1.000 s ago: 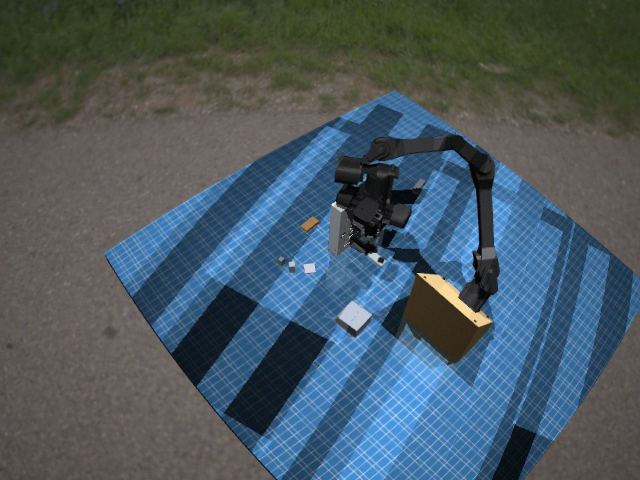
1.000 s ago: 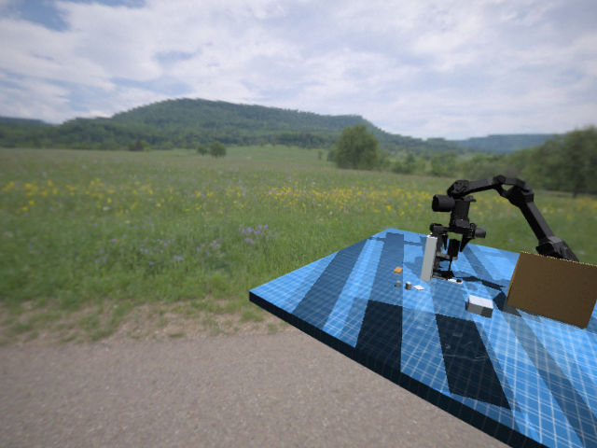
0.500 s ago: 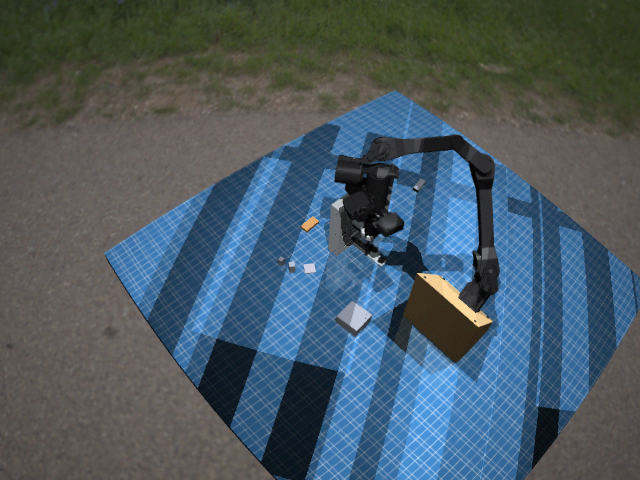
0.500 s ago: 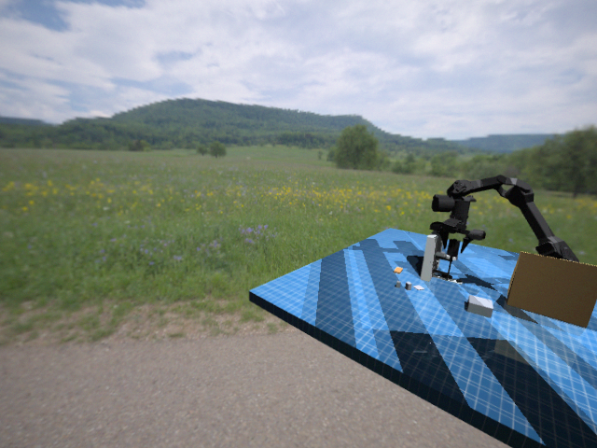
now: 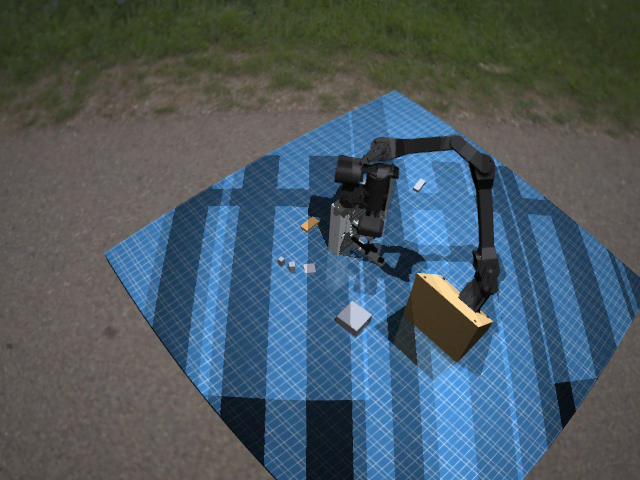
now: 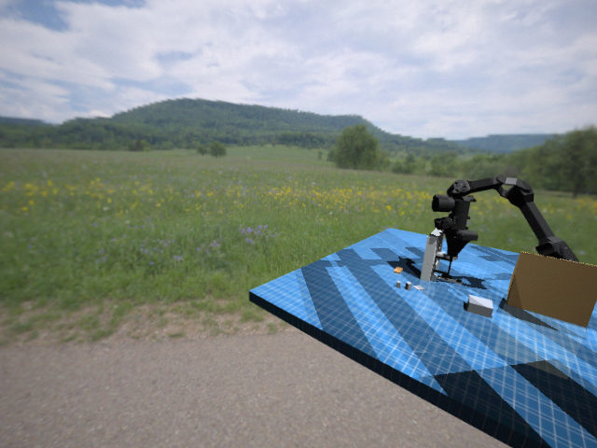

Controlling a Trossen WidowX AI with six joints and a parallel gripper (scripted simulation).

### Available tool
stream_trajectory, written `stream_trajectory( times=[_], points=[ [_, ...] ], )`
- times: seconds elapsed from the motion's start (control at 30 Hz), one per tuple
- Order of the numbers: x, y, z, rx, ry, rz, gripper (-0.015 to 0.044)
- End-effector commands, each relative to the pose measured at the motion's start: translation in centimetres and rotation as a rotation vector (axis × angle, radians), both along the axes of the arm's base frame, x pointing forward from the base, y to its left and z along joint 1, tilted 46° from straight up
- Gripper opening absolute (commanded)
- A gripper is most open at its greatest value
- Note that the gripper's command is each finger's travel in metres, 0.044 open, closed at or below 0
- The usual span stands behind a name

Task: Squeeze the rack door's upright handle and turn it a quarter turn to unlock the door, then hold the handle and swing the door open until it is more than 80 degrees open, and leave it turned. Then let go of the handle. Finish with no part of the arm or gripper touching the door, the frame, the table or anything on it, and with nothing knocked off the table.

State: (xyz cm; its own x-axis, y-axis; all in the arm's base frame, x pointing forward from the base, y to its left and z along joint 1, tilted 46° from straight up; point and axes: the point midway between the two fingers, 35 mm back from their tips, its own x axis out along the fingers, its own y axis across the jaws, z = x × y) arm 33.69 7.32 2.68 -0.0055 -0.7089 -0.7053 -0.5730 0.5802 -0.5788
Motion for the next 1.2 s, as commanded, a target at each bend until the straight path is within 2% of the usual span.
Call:
stream_trajectory(
  times=[0.0,1.17],
  points=[
    [0.00,-0.04,0.05,-0.005,-0.173,-0.171,0.0292],
    [-0.01,-0.05,0.04,-0.013,-1.404,-1.392,0.0292]
  ],
)
